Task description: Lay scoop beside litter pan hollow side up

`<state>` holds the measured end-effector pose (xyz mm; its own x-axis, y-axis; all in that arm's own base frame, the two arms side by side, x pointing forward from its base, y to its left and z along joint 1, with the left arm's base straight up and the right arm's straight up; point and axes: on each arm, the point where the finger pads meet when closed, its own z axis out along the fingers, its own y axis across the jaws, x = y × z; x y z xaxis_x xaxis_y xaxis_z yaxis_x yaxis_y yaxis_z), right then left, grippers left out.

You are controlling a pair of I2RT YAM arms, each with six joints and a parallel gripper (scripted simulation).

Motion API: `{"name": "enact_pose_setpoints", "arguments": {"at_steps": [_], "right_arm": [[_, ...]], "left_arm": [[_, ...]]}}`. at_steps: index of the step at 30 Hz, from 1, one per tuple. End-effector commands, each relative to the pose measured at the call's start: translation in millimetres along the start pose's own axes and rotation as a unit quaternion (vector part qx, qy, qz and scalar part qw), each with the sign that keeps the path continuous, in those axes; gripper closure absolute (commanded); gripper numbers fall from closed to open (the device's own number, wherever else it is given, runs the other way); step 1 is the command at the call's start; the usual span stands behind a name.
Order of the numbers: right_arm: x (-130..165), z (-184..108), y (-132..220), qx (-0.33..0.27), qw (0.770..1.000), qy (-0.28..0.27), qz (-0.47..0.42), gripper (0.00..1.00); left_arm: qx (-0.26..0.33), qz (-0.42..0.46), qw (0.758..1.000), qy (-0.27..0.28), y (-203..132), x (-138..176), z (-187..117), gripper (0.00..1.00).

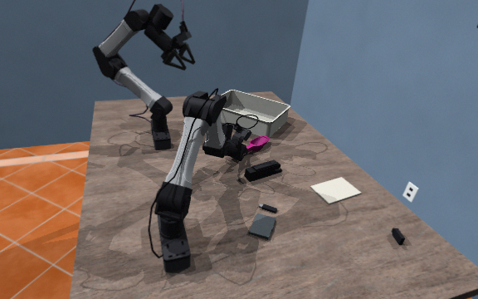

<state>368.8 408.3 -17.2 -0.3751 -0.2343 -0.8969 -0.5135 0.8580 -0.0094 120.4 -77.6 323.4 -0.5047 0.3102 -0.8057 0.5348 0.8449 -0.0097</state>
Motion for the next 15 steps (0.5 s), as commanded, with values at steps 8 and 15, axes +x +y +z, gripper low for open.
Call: {"name": "enact_pose_setpoints", "arguments": {"at_steps": [8, 15], "right_arm": [[-8.2, 0.0, -2.1, 0.006, 1.0, -0.018, 0.008, 0.43], [-43.9, -6.7, -5.7, 0.009, 1.0, -0.009, 0.004, 0.0]], "left_arm": [[-0.001, -0.001, 1.0, -0.004, 1.0, -3.1, 0.8, 0.0], [-0.001, -0.001, 1.0, -0.004, 1.0, -3.1, 0.8, 0.0]]}}
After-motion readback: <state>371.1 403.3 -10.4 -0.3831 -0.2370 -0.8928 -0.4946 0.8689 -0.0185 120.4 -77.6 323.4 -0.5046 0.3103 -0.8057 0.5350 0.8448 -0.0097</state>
